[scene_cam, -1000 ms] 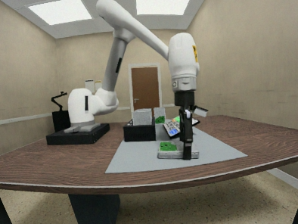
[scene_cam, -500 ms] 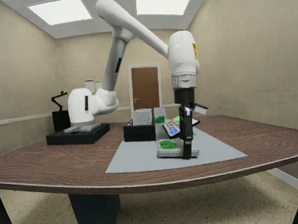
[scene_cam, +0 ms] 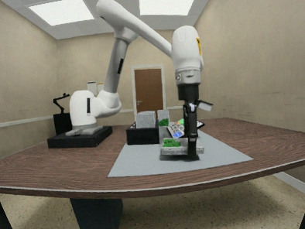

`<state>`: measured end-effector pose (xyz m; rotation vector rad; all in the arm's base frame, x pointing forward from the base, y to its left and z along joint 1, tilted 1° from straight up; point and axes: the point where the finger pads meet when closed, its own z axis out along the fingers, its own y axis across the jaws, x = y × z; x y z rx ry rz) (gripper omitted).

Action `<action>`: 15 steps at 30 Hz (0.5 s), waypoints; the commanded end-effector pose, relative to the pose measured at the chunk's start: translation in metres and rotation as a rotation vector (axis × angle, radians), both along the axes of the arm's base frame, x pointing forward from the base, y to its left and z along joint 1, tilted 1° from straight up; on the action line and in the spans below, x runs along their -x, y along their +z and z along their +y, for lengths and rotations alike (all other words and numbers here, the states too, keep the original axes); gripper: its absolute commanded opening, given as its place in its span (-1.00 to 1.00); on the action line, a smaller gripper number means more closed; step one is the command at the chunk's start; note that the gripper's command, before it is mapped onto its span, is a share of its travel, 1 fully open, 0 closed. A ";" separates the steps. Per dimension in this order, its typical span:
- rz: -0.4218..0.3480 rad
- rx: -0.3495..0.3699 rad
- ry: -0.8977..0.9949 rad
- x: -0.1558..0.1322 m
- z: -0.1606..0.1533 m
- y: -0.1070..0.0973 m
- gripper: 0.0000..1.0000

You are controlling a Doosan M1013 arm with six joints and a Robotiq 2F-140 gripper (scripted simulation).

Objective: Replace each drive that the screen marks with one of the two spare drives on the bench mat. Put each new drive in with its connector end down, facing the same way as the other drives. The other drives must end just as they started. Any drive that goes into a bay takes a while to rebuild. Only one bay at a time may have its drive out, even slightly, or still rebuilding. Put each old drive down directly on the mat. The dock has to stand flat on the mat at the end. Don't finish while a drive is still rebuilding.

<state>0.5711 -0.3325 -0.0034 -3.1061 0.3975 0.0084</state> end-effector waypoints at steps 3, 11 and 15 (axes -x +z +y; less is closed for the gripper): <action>-0.001 0.000 0.000 -0.001 0.000 0.017 -0.80; -0.001 0.000 0.000 -0.001 -0.001 0.036 -0.80; -0.001 0.000 0.000 -0.001 -0.001 0.050 -0.80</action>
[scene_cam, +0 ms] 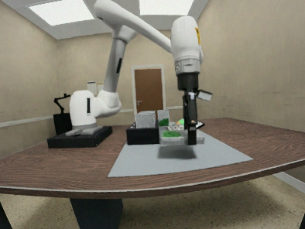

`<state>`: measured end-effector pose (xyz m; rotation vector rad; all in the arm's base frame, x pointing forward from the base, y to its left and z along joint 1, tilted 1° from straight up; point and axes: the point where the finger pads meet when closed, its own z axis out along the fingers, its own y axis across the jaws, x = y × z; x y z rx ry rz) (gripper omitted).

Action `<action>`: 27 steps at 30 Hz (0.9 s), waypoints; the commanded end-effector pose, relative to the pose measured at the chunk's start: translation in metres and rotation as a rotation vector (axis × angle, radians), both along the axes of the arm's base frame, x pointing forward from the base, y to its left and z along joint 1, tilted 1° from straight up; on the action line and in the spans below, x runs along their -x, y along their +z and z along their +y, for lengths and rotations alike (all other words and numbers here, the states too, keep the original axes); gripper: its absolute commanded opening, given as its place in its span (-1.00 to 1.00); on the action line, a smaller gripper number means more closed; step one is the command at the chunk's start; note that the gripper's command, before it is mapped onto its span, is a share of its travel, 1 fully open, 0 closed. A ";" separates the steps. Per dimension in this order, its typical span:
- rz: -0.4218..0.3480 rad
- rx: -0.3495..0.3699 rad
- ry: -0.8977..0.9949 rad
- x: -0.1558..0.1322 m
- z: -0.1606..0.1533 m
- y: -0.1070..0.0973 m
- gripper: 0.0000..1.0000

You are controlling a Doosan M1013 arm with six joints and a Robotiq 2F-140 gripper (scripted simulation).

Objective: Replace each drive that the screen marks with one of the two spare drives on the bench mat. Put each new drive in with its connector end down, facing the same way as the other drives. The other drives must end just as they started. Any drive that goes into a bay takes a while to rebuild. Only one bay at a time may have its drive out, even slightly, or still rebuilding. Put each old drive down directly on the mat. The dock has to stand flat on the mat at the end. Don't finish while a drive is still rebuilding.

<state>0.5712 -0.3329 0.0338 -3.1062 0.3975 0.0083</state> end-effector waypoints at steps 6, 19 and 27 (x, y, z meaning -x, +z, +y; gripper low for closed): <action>-0.001 0.000 0.000 -0.001 -0.001 0.036 -0.80; -0.001 0.000 0.000 -0.001 -0.001 0.083 -0.80; -0.001 0.000 0.000 -0.001 -0.001 0.108 -0.80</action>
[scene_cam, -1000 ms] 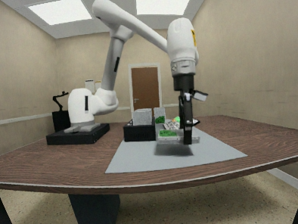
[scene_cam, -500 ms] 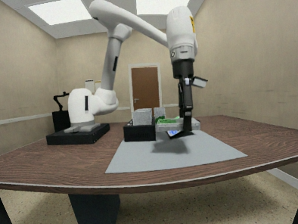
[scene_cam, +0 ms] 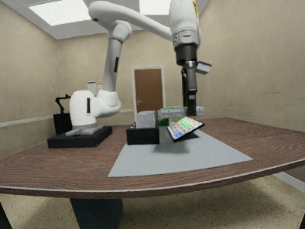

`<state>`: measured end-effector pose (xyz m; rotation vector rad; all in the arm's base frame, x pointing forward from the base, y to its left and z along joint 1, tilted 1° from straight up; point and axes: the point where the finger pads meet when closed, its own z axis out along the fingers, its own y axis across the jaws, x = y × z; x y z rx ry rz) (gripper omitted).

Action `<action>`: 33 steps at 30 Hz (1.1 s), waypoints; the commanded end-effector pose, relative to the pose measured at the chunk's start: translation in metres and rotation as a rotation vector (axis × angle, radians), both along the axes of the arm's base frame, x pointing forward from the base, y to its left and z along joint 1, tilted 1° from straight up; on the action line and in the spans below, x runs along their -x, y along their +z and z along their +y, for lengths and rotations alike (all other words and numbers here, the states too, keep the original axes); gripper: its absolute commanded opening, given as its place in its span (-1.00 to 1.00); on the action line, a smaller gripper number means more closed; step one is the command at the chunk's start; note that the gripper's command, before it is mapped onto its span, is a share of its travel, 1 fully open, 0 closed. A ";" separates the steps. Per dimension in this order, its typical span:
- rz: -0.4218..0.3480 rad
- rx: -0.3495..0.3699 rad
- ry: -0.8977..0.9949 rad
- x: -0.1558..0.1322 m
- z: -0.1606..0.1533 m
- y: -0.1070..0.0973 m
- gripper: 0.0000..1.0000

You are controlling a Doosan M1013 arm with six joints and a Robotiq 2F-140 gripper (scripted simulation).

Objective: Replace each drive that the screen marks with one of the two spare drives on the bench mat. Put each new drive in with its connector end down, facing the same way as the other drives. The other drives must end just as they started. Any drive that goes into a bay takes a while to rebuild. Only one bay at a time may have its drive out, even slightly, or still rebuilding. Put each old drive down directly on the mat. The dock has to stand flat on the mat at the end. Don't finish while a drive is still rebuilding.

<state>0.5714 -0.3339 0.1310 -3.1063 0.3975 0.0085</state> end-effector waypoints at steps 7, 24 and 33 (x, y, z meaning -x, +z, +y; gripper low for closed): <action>-0.001 0.000 0.000 -0.001 -0.001 0.037 -0.80; -0.001 0.000 0.000 -0.001 -0.001 0.078 -0.80; -0.001 0.000 0.000 -0.001 -0.001 0.088 -0.80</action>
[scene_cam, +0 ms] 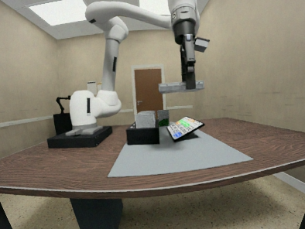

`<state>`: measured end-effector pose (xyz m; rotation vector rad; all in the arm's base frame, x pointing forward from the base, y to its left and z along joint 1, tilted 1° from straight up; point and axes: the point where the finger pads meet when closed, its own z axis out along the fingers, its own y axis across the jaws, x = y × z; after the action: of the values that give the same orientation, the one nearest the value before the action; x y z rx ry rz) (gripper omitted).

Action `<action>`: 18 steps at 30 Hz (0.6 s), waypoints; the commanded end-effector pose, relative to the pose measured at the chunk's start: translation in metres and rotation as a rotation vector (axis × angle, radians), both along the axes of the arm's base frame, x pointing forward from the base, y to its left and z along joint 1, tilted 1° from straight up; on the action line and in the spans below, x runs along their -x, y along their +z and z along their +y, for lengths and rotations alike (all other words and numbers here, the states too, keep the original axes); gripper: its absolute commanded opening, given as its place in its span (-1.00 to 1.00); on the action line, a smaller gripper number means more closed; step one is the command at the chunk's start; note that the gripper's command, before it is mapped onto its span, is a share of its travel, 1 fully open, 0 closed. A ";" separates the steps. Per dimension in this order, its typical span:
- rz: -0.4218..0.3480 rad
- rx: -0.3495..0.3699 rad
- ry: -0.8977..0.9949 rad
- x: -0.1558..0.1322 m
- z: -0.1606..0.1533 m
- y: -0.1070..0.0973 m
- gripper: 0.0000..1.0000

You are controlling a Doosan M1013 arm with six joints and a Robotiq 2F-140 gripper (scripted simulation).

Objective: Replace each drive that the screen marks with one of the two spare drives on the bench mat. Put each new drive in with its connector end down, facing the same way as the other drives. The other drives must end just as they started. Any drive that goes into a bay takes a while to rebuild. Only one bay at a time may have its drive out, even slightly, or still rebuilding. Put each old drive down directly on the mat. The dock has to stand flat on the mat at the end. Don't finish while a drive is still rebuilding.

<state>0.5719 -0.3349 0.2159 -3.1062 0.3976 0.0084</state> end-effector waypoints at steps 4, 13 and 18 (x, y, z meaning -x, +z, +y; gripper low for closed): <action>-0.001 0.000 0.000 0.000 0.000 0.007 -0.80; -0.001 0.000 0.000 0.000 0.000 0.011 -0.80; -0.001 0.000 0.000 0.000 0.000 0.011 -0.80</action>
<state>0.5719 -0.3350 0.2257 -3.1062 0.3976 0.0087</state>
